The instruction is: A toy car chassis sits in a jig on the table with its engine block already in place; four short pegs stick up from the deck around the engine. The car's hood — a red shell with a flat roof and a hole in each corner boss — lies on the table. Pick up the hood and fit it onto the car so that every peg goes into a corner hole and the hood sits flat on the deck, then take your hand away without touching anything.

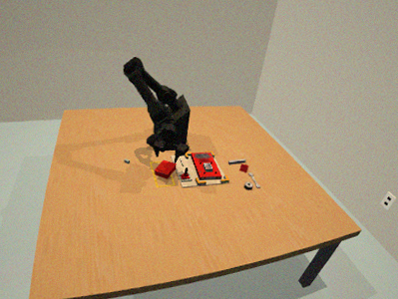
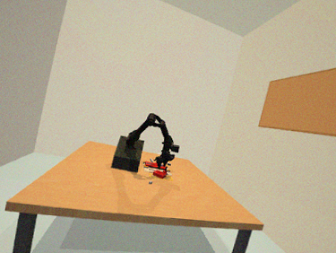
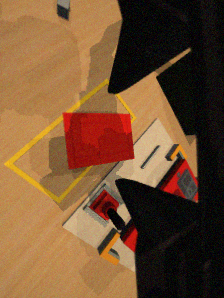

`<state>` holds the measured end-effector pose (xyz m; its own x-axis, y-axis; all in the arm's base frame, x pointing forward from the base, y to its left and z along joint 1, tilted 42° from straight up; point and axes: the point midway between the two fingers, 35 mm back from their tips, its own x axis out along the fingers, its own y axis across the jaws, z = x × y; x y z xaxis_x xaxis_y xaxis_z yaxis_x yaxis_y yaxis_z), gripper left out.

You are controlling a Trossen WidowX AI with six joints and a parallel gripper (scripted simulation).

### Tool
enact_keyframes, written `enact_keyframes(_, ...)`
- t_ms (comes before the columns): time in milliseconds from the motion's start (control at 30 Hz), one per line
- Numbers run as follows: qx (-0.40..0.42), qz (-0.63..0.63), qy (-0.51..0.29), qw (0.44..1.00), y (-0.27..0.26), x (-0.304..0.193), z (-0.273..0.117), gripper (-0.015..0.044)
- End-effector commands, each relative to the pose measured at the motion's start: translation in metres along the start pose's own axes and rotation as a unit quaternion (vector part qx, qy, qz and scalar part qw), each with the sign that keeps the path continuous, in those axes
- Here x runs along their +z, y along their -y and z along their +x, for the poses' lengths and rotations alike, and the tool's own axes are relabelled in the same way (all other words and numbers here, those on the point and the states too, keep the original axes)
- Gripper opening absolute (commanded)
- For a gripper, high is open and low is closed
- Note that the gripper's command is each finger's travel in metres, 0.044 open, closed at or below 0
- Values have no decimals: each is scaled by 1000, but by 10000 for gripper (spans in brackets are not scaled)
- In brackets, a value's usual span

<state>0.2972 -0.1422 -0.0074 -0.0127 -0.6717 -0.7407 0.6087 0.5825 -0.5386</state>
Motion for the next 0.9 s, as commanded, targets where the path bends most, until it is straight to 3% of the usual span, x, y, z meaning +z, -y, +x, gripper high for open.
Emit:
enact_keyframes(0, -1, -4, -1, 1000, -1, -1, 4, 440)
enact_keyframes(867, -1, -4, -1, 1000, 0, -1, 25, 440)
